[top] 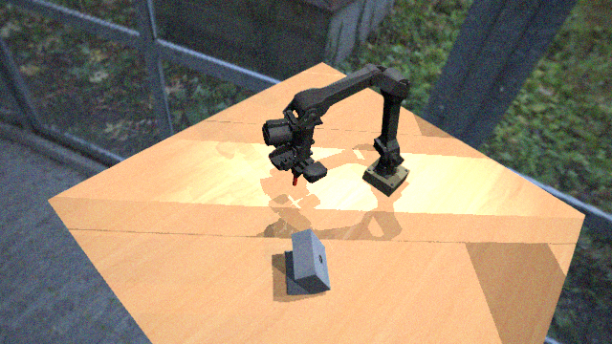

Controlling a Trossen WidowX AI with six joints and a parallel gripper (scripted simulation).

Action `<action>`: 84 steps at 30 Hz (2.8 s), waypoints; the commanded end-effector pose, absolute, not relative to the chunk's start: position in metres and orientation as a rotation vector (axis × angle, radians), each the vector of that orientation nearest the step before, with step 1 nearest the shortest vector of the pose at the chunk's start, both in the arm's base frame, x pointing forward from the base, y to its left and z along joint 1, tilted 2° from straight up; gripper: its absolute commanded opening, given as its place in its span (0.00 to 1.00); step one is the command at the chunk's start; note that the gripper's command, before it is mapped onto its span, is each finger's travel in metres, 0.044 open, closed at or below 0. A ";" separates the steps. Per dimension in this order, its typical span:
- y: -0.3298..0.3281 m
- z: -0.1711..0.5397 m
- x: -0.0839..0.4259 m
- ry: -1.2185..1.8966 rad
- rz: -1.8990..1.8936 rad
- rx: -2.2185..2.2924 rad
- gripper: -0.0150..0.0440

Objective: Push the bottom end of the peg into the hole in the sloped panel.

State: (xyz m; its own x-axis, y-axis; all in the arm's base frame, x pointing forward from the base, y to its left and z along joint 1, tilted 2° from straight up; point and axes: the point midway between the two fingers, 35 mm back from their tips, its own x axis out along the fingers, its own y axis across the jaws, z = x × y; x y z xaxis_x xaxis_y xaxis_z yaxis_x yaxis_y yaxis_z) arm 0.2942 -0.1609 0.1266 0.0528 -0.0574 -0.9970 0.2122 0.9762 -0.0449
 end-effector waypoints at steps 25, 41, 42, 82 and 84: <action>-0.138 0.122 0.308 1.552 -0.123 -0.099 0.25; -0.122 0.118 0.317 1.572 -0.074 -0.243 0.25; -0.121 0.118 0.317 1.573 -0.071 -0.252 0.25; -0.080 0.110 0.336 1.588 0.045 -0.617 0.25; -0.078 0.110 0.337 1.588 0.050 -0.636 0.25</action>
